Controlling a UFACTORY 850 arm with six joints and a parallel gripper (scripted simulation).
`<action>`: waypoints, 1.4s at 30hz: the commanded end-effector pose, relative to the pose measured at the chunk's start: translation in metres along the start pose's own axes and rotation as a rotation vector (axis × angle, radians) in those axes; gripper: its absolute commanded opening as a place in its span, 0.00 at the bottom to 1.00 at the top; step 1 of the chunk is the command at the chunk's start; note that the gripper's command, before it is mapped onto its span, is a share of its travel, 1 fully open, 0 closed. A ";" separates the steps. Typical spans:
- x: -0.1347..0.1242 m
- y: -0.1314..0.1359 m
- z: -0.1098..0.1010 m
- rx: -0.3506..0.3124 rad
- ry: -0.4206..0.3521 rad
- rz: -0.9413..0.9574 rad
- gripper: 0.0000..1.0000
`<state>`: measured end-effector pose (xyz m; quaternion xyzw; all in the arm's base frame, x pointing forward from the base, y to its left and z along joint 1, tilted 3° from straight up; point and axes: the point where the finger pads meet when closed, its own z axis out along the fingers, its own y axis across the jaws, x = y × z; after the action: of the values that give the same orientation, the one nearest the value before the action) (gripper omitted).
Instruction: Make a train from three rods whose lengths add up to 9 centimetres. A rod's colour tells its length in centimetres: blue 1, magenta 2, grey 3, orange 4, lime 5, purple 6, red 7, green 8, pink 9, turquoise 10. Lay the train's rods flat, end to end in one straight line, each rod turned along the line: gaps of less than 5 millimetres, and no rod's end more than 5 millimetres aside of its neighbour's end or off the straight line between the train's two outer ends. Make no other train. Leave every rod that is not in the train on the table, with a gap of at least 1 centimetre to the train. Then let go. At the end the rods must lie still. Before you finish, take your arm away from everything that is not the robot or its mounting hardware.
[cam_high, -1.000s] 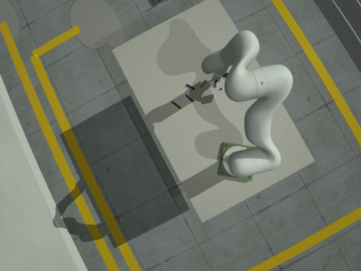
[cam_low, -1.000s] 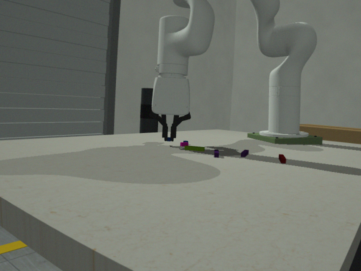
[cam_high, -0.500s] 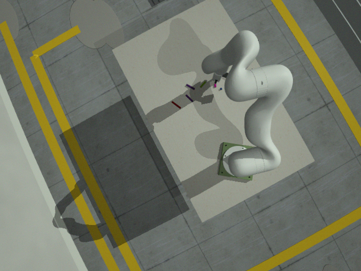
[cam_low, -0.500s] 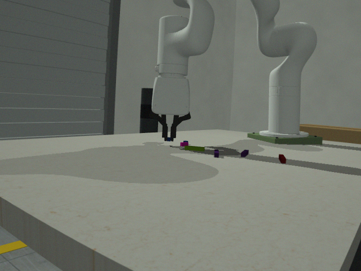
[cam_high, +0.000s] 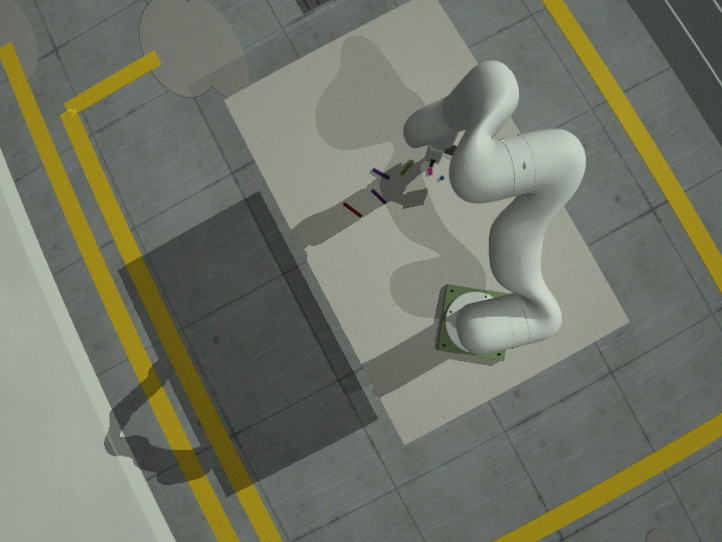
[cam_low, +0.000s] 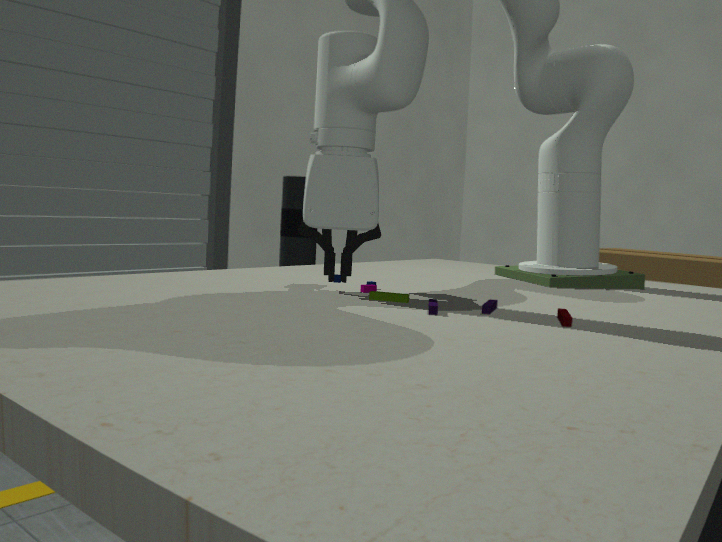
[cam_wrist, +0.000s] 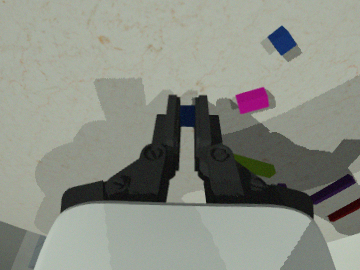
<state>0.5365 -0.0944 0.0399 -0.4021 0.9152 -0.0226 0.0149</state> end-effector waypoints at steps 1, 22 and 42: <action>0.000 -0.001 -0.001 0.002 -0.001 0.000 0.04; 0.000 -0.001 0.003 0.002 -0.001 0.000 0.04; -0.001 -0.001 0.011 0.002 -0.001 0.000 0.04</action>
<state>0.5371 -0.0948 0.0279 -0.4021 0.9152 -0.0226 0.0149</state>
